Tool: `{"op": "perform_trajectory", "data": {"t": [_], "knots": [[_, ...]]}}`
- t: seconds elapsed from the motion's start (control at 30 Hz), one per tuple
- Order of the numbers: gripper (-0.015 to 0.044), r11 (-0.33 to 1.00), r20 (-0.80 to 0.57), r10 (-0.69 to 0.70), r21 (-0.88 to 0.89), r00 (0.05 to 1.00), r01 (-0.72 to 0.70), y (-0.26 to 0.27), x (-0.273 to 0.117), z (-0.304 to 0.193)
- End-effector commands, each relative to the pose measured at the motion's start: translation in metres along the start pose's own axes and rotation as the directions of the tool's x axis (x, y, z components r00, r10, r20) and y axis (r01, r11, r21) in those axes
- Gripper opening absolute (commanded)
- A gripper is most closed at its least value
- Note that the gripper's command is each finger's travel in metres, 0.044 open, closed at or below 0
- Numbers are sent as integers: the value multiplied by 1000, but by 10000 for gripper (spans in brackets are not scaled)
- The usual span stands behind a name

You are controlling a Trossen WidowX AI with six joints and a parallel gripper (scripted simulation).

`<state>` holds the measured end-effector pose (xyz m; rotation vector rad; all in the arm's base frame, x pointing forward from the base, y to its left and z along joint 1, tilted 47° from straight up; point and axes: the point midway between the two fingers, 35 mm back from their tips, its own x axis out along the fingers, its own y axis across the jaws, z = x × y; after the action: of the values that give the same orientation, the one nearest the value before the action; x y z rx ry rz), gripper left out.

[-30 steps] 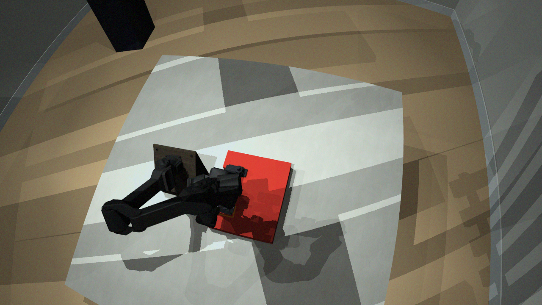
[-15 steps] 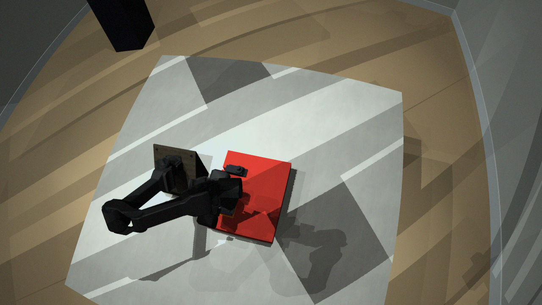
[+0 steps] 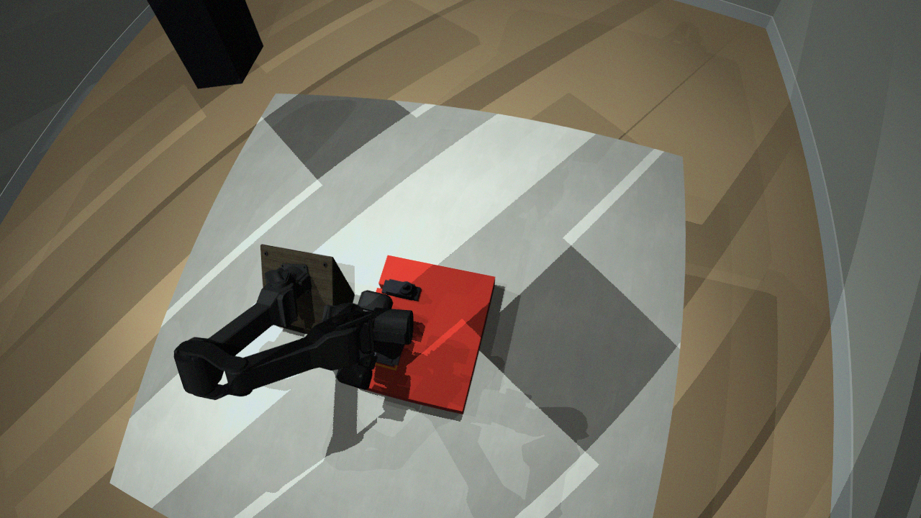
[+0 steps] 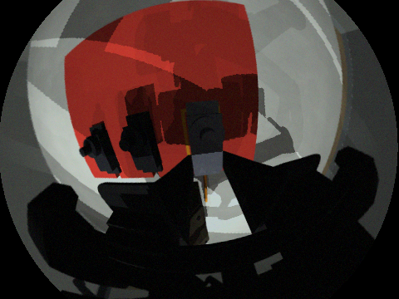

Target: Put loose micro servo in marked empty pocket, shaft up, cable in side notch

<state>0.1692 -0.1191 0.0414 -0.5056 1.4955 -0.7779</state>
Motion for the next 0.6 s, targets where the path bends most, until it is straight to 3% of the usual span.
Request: {"op": "perform_trajectory", "data": {"t": [0.0,0.53,0.57], "knots": [[0,1000,3,-6,-4,1000,6,-1,4,0],[0,1000,3,-6,-4,1000,6,-1,20,0],[26,1000,3,-6,-4,1000,6,0,18,0]]}}
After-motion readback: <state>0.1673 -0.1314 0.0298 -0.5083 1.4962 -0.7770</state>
